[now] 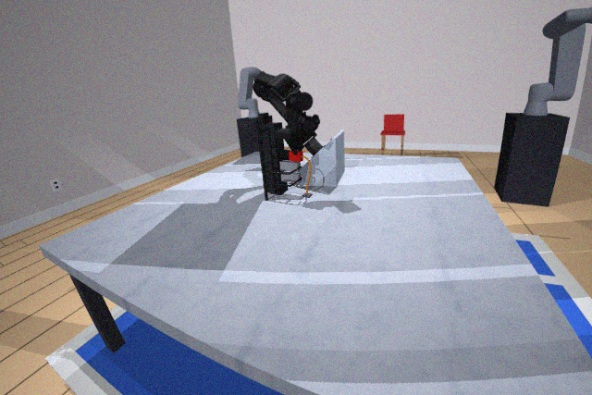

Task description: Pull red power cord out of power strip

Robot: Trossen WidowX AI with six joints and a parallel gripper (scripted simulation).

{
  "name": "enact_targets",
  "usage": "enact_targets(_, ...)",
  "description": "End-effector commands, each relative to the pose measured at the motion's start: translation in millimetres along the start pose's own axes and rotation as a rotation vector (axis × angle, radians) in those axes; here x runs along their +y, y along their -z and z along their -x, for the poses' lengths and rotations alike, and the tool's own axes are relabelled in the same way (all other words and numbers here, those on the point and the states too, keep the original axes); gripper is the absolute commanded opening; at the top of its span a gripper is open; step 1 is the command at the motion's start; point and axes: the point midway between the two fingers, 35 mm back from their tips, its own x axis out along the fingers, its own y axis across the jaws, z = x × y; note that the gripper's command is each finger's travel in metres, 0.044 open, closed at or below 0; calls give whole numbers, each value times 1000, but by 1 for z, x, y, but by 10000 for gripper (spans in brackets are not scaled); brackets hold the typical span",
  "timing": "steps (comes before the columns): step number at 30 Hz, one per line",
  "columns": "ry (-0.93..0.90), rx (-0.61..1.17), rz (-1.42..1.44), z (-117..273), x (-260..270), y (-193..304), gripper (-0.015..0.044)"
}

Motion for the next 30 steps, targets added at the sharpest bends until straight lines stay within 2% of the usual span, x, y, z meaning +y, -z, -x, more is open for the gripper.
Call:
enact_targets(1, 0, 0, 0, 0, 0, 0, 107)
enact_targets(3, 0, 0, 0, 0, 0, 0, 55)
enact_targets(11, 0, 0, 0, 0, 0, 0, 2)
enact_targets(30, 1, -3, 2, 2, -2, -26, 0)
